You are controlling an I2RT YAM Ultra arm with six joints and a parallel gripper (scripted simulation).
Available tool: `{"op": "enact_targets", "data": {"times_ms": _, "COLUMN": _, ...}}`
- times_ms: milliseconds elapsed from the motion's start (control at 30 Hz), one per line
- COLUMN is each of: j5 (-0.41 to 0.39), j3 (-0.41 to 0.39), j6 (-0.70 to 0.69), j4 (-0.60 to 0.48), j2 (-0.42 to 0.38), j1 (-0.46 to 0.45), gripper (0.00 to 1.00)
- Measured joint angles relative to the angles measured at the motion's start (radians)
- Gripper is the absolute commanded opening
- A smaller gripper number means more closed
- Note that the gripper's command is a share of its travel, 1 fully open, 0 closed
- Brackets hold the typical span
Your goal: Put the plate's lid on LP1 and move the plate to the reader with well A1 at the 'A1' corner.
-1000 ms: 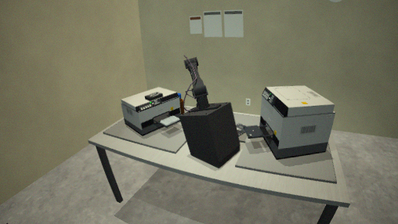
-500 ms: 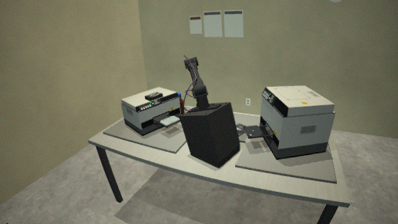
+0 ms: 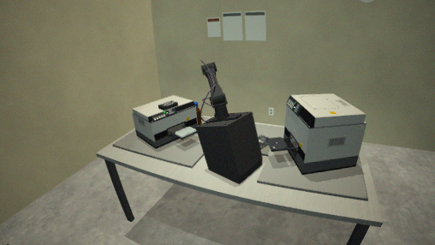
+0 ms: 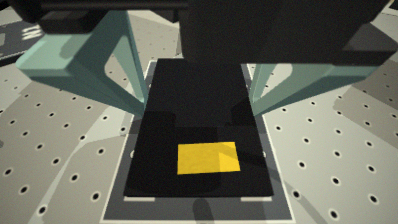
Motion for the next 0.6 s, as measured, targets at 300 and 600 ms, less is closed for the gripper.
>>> {"op": "enact_targets", "data": {"times_ms": 300, "j5": 0.001, "j3": -0.003, "j6": 0.002, "j4": 0.012, "j2": 0.013, "j1": 0.001, "gripper": 0.85}}
{"op": "enact_targets", "data": {"times_ms": 600, "j5": 0.001, "j3": -0.004, "j6": 0.005, "j4": 0.025, "j2": 0.023, "j1": 0.003, "gripper": 0.85}}
